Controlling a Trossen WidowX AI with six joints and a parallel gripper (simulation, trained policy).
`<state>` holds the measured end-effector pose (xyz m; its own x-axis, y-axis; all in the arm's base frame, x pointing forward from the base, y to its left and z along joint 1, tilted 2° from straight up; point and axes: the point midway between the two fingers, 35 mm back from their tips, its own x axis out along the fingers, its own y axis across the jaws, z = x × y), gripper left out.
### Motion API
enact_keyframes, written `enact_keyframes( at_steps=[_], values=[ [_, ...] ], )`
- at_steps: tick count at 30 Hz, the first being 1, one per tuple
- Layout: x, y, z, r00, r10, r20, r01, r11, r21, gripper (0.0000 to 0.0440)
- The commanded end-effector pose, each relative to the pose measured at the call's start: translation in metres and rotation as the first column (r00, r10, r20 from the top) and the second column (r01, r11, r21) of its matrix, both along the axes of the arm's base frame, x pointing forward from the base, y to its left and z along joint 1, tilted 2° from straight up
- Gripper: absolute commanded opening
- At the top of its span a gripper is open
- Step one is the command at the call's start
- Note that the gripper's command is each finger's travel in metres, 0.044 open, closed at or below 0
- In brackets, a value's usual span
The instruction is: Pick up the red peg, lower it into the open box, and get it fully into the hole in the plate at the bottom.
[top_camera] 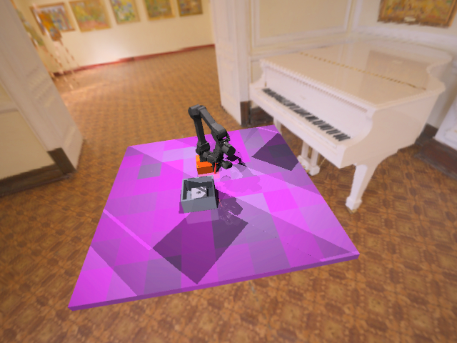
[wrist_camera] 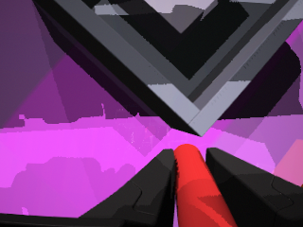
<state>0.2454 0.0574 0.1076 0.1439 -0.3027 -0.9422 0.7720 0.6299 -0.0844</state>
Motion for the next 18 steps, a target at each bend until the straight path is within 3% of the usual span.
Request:
enact_keyframes(
  at_steps=[1, 18],
  values=[
    [0.011, -0.011, 0.008, 0.999, -0.029, 0.027, 0.029, 1.000, -0.007, 0.0000],
    [0.058, -0.079, 0.007, 0.990, -0.120, 0.072, 0.122, 0.992, -0.023, 0.0000]
  ],
)
